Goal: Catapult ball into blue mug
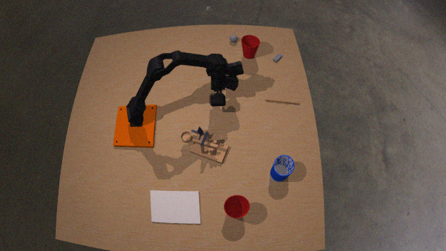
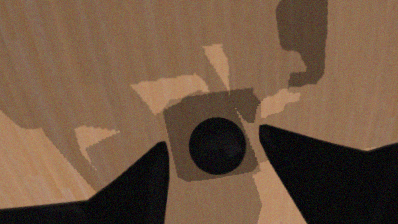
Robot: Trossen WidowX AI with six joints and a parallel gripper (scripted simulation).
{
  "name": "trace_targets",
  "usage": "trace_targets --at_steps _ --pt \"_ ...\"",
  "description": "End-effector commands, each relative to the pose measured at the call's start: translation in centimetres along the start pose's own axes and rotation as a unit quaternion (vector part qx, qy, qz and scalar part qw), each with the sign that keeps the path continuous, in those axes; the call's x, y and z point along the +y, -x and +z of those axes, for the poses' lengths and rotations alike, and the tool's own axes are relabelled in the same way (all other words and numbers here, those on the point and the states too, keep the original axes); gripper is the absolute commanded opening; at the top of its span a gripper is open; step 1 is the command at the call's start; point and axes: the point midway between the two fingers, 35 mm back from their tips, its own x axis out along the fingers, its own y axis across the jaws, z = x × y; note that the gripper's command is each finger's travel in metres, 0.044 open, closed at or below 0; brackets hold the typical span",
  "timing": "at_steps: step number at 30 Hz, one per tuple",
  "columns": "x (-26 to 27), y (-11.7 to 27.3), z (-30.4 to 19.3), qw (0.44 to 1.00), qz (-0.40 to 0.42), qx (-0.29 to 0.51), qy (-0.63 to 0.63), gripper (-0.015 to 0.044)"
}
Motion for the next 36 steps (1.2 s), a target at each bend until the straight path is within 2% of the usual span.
trace_targets --at_steps 1,3,10,14,36 --pt "-0.1 -0.3 -0.1 1.0 -0.002 0.001 -0.002 0.0195" --pt "-0.1 -0.3 -0.1 1.0 -0.002 0.001 -0.002 0.0142" --pt "-0.1 -0.3 -0.1 1.0 -0.002 0.001 -0.002 0.0096" --pt "-0.1 0.5 0.0 1.0 -0.002 0.001 -0.002 0.0" --pt "-0.4 12.2 -0.4 1.0 -0.002 0.002 -0.002 0.0"
